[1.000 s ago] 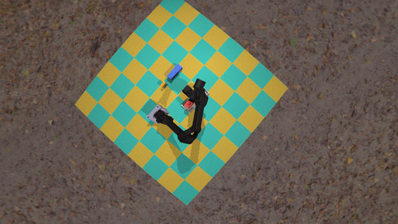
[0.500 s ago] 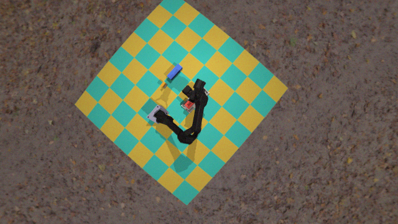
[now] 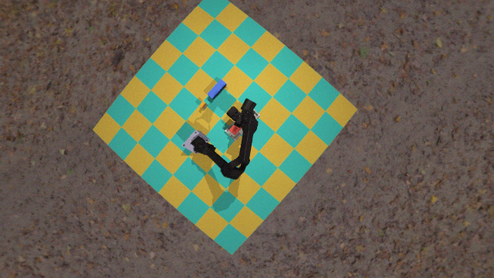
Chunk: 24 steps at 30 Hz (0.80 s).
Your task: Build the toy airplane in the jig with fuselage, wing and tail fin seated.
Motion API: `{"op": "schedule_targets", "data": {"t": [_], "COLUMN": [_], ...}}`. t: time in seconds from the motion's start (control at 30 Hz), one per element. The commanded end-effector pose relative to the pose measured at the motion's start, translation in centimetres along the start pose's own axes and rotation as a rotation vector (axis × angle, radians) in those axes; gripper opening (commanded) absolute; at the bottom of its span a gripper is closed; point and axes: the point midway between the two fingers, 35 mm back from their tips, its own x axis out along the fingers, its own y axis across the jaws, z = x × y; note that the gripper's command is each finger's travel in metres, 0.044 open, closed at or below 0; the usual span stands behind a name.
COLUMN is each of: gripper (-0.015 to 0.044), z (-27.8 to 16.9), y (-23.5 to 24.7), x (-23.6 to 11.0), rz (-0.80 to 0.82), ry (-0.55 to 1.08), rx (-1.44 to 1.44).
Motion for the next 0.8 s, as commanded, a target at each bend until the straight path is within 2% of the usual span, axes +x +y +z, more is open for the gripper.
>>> {"op": "schedule_targets", "data": {"t": [0.0,0.47,0.63,0.77], "gripper": [0.0195,0.0195,0.0161,0.0056], "z": [0.1,0.1,0.0,0.0], "y": [0.0,-0.1,-0.1,-0.1], "x": [0.6,2.4,2.3,2.3], "rz": [-0.005,-0.007,-0.002,-0.002], "ry": [-0.006,-0.006,0.001,0.001], "rx": [-0.003,-0.003,0.001,0.001]}}
